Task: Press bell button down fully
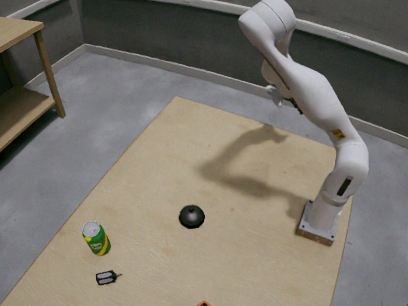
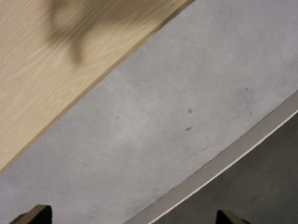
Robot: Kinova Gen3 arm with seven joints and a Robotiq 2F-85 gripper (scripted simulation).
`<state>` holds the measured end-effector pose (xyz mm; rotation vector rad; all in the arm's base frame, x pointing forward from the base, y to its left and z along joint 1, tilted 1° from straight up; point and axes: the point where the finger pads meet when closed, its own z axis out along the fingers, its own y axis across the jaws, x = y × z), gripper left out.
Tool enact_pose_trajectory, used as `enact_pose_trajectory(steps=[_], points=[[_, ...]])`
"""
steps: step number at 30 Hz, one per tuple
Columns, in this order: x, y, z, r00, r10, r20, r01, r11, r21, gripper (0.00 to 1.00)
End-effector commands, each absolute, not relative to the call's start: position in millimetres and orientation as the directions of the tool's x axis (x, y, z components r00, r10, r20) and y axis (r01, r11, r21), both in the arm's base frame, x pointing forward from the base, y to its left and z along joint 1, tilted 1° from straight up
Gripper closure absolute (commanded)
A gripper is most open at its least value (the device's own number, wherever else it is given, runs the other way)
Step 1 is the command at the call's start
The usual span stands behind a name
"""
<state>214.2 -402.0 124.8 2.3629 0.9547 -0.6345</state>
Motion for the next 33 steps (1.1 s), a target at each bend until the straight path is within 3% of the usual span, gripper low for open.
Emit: enact_pose_trajectory(steps=[1, 21, 33], points=[[214, -402, 125, 0.644, 0.492, -0.585, 0.730, -0.623, 0.280, 0.00], [217, -400, 125, 0.650, 0.490, -0.581, 0.726, -0.625, 0.285, 0.00], [282, -346, 118, 0.763, 0.451, -0.462, 0.628, -0.686, 0.368, 0.00]])
